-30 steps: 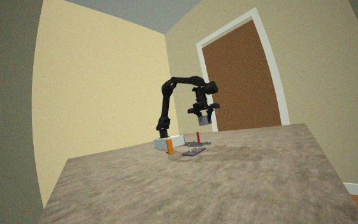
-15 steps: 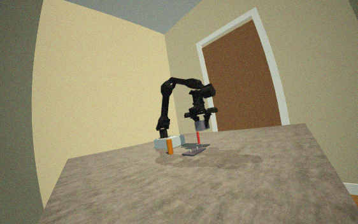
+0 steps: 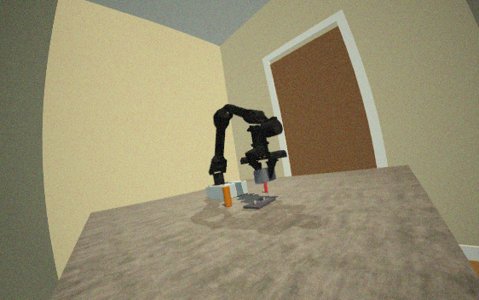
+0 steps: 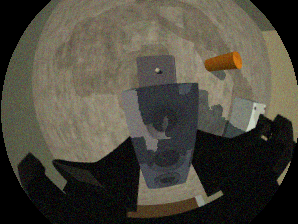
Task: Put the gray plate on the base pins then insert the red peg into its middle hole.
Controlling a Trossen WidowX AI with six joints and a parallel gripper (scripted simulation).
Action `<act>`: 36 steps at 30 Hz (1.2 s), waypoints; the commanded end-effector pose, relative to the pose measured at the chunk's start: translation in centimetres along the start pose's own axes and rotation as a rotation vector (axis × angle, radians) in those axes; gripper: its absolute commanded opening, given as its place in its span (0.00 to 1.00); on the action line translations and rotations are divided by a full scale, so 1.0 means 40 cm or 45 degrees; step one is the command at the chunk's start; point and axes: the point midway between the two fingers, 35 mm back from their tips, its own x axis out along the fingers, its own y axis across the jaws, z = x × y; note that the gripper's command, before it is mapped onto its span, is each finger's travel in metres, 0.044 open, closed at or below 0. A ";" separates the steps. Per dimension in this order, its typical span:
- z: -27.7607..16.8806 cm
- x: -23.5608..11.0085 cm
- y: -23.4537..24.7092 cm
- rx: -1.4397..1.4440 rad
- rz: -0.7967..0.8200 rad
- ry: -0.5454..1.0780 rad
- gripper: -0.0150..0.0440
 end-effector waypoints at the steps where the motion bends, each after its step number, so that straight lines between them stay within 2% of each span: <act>1: 0.030 0.019 -0.010 0.007 -0.004 -0.004 0.25; 13: 0.107 0.063 -0.037 0.044 -0.006 -0.007 0.25; 36: 0.110 0.065 -0.037 0.044 -0.006 -0.007 0.25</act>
